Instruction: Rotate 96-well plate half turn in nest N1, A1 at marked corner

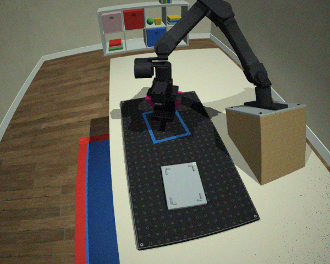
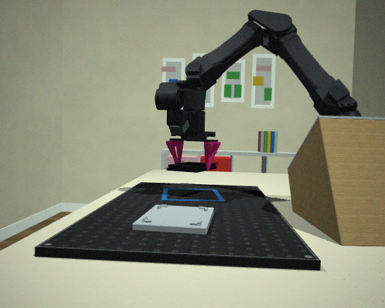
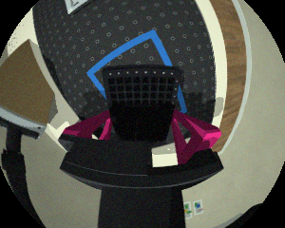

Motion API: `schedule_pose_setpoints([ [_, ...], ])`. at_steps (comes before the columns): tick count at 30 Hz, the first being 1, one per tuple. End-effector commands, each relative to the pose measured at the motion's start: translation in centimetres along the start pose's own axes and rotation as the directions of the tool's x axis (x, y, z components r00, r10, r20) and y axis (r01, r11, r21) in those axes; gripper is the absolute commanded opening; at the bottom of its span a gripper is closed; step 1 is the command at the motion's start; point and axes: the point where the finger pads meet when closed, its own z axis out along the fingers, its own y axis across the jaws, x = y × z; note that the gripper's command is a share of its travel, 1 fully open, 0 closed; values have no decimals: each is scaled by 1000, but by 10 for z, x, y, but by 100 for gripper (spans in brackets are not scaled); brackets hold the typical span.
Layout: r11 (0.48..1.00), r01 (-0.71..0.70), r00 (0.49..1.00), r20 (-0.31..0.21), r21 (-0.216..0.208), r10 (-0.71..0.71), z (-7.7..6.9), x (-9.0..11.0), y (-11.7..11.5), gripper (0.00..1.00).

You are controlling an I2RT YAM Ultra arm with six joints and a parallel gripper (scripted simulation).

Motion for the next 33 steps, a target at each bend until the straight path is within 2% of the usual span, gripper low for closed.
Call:
schedule_pose_setpoints([
  [1,1000,0,1000,11,12,0,-3,-2,-3,0],
  [33,1000,0,1000,11,12,0,16,-2,-3,0],
])
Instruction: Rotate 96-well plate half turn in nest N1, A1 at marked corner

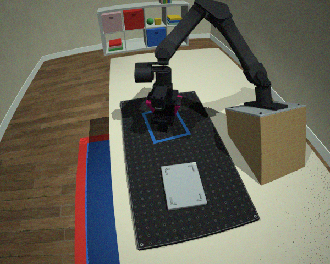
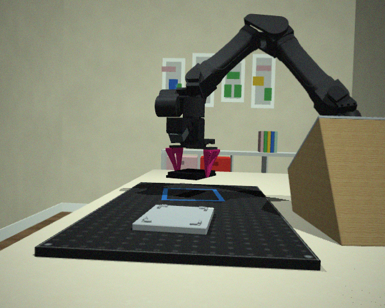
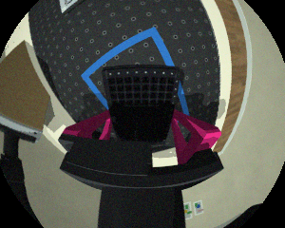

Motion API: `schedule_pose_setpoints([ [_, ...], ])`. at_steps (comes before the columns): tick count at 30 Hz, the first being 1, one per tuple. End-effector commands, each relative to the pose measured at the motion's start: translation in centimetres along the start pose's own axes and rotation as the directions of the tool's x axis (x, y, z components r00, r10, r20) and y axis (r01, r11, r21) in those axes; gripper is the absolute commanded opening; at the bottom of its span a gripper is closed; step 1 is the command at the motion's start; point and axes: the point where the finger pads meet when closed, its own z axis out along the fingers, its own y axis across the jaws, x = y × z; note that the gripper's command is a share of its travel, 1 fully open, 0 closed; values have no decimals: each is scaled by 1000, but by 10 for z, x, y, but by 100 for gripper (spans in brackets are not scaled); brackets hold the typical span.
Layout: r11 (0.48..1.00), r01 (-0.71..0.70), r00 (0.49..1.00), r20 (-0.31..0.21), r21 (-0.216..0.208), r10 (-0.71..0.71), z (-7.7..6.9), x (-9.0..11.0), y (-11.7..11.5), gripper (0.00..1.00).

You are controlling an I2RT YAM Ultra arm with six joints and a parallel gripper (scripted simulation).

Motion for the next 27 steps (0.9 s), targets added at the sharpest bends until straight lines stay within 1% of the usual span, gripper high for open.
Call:
schedule_pose_setpoints([
  [1,1000,1,1000,10,9,-1,-2,-2,-2,0],
  [27,1000,1,1000,10,9,-1,14,-2,-2,0],
])
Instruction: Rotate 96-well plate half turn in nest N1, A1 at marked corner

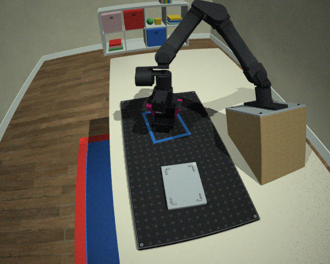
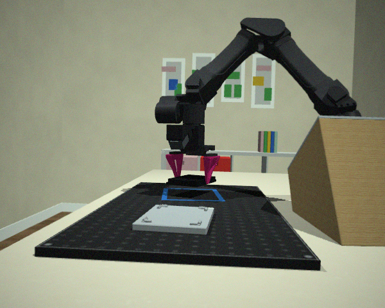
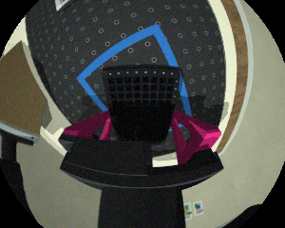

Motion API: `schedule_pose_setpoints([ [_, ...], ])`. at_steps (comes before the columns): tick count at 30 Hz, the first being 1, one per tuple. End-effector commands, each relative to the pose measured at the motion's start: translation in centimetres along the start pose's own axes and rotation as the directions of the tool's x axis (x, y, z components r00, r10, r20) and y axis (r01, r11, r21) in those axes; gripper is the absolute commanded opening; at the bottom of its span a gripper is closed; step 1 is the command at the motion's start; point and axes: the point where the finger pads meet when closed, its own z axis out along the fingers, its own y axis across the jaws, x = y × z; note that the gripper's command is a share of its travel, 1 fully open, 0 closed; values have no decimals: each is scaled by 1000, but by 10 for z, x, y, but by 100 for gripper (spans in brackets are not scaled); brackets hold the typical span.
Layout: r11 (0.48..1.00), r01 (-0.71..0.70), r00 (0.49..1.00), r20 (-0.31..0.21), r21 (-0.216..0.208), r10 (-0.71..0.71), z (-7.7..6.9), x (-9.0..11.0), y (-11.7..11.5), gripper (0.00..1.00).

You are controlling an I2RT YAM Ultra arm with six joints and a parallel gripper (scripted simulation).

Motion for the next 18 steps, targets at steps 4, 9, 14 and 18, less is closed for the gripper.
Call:
schedule_pose_setpoints([
  [4,1000,-1,1000,10,13,0,-2,-2,-3,0],
  [9,1000,-1,1000,10,13,0,1,-2,-3,0],
  [14,1000,-1,1000,10,13,0,5,-2,-3,0],
  [18,1000,-1,1000,10,13,0,8,-2,-3,0],
])
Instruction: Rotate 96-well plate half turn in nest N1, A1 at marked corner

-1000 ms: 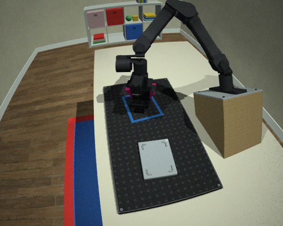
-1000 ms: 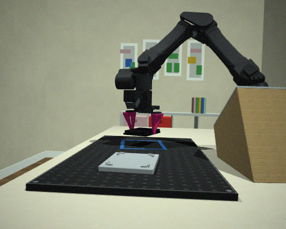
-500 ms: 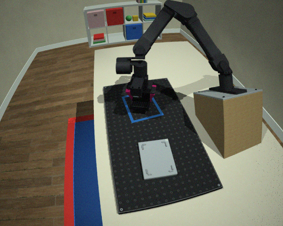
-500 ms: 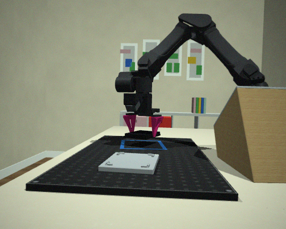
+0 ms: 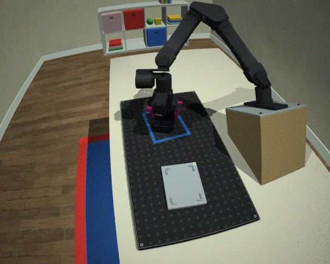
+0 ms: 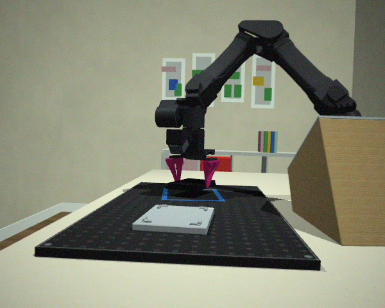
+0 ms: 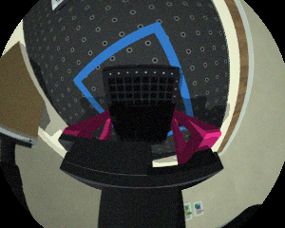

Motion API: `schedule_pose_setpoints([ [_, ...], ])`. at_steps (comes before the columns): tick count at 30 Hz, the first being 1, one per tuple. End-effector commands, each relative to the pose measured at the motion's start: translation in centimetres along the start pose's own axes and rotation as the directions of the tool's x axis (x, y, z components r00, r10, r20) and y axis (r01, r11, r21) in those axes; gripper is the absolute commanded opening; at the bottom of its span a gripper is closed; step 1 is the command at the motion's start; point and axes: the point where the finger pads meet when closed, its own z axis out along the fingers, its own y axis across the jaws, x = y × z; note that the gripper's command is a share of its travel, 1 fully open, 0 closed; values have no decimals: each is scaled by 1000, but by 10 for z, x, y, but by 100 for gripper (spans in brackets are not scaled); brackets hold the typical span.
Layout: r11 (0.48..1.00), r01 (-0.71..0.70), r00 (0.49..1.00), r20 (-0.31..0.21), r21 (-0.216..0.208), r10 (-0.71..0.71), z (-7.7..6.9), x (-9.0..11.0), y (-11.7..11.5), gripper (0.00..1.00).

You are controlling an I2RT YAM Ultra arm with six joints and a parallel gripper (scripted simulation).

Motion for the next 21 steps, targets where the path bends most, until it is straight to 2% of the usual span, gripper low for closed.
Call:
schedule_pose_setpoints([
  [1,1000,0,1000,10,13,0,-2,-2,-3,0],
  [21,1000,0,1000,10,13,0,8,-2,-3,0],
])
